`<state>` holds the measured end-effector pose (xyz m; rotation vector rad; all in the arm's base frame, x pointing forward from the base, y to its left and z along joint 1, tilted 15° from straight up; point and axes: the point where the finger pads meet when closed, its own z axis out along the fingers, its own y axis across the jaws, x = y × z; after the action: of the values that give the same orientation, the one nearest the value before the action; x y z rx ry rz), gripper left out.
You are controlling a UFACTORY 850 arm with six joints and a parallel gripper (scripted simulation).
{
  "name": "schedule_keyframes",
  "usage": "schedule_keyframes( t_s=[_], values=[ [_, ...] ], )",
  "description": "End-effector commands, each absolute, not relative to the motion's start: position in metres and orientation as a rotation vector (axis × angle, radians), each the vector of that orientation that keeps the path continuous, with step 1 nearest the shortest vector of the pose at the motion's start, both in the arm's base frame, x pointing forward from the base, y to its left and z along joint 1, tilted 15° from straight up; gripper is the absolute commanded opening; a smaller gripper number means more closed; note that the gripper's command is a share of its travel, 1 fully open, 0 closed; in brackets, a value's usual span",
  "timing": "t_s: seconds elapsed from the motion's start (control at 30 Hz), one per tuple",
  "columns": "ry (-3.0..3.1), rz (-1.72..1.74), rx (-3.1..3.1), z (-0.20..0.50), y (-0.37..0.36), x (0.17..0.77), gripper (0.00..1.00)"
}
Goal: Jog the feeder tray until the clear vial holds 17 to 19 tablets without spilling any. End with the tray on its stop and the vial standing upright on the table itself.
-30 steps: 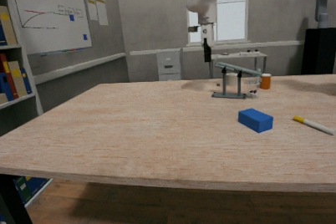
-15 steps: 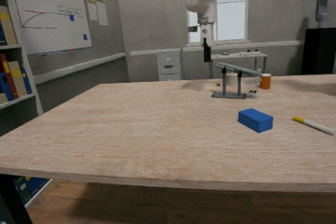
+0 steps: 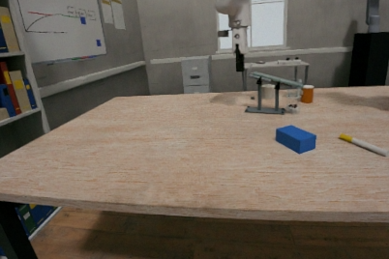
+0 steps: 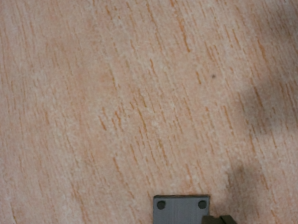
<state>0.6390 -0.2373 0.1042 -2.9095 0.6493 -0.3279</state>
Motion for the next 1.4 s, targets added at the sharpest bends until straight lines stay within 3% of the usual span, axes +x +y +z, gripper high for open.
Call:
schedule_keyframes(
  t_s=[0.0, 0.87, 1.37],
  values=[
    [0.649, -0.331, -2.910, 0.105, -0.238, 0.640, 0.00],
    [0.649, -0.331, -2.910, 0.089, -0.221, 0.611, 0.00],
    [0.649, -0.331, -2.910, 0.105, -0.238, 0.640, 0.00]
  ],
)
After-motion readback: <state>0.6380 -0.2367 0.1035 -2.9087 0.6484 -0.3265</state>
